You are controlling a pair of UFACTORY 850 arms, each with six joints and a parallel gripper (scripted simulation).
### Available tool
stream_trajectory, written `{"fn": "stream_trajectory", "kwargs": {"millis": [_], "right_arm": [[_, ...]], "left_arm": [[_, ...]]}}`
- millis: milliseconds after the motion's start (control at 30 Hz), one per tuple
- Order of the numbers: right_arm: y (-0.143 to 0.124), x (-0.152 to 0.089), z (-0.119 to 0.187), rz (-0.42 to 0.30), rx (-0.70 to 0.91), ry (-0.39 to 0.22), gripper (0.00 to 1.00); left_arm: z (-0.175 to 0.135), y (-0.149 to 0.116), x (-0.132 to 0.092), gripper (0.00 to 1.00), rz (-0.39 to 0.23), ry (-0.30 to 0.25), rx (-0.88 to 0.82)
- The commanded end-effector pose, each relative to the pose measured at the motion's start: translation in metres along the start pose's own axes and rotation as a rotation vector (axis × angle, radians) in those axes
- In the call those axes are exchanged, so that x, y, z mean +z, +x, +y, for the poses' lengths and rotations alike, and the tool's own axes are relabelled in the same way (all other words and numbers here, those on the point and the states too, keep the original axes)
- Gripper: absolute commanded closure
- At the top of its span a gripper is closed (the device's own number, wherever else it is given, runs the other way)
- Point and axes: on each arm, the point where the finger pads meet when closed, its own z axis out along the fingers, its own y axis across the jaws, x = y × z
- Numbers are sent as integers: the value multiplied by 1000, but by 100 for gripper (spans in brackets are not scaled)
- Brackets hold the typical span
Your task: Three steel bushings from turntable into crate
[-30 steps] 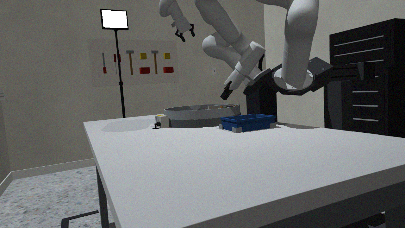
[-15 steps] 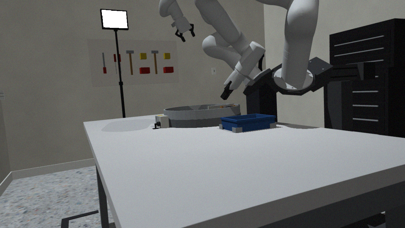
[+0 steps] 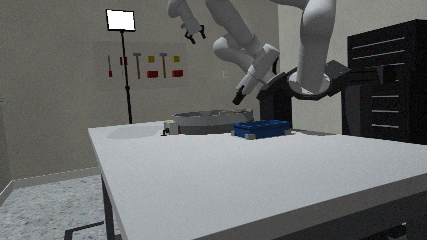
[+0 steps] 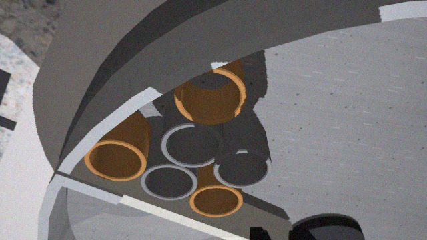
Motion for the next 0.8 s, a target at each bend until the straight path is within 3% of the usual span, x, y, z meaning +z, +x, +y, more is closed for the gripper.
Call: {"fn": "stream_trajectory", "kwargs": {"millis": [0,267,767], "right_arm": [[0,-1,0,2,0,0,0],[0,-1,0,2,0,0,0],[0,-1,0,2,0,0,0]], "left_arm": [[0,0,0,87,-1,-1,0],[0,15,18,87,-1,-1,0],[0,16,19,87,-1,-1,0]]}}
